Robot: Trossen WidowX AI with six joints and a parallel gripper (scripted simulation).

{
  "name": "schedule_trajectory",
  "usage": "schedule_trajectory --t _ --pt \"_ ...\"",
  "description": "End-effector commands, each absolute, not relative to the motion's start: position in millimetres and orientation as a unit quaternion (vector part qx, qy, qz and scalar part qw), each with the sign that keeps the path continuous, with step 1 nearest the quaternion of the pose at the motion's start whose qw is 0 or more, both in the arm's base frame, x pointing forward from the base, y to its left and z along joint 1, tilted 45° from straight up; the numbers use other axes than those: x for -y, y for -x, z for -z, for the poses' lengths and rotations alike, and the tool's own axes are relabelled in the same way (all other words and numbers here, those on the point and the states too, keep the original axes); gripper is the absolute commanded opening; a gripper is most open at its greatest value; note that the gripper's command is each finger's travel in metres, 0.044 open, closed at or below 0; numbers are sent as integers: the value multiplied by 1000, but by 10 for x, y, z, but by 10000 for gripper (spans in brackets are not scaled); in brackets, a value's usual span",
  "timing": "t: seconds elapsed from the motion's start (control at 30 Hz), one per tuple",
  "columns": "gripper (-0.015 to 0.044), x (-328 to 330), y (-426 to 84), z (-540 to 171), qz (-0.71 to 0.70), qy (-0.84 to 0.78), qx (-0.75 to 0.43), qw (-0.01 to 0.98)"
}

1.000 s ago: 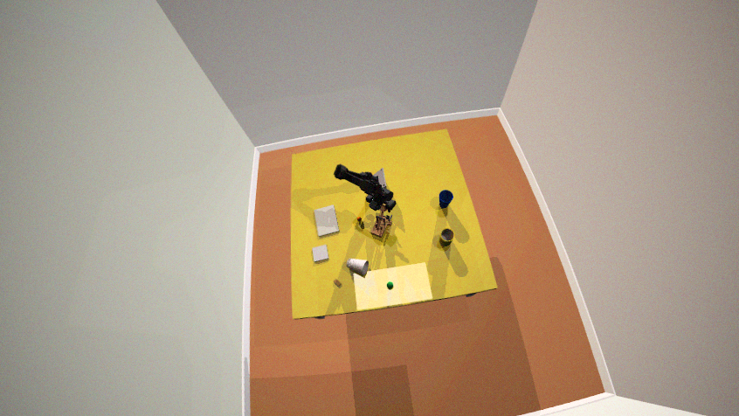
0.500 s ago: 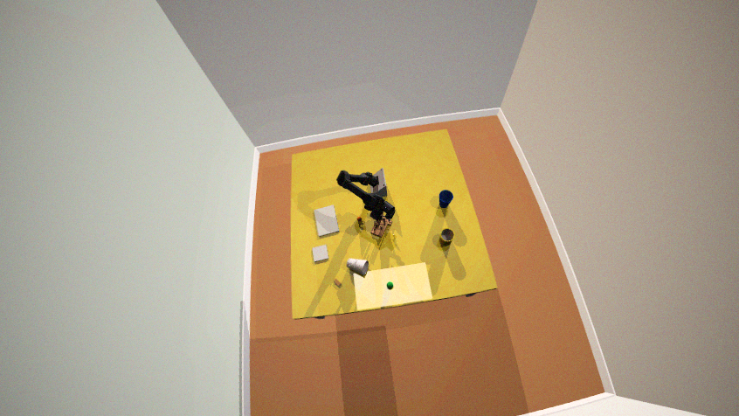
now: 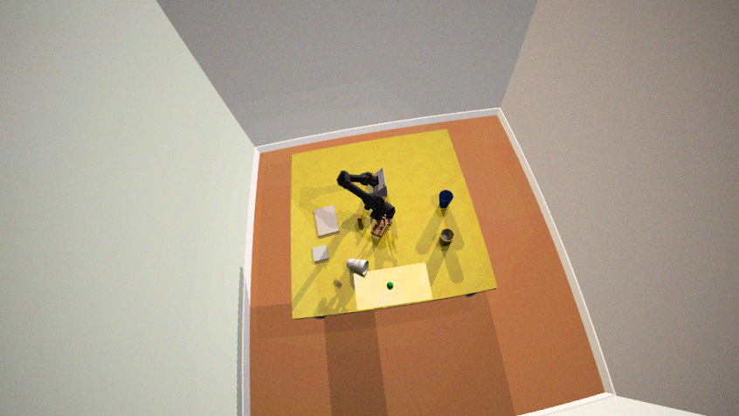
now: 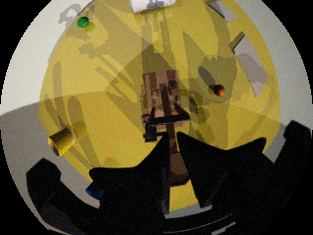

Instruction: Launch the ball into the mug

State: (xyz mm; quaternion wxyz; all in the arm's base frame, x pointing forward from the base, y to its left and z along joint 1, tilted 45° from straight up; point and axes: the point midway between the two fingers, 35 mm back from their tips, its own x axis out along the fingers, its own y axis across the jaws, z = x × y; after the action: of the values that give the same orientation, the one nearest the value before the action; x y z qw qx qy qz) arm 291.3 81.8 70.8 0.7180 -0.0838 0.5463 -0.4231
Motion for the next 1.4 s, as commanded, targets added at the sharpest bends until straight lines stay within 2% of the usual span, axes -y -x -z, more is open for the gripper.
schedule_trajectory --t 0.0,1.37 --pt "0 -820 -2909 -708 422 85 -549 717" --pt "0 -614 -2727 -274 423 85 -549 716"
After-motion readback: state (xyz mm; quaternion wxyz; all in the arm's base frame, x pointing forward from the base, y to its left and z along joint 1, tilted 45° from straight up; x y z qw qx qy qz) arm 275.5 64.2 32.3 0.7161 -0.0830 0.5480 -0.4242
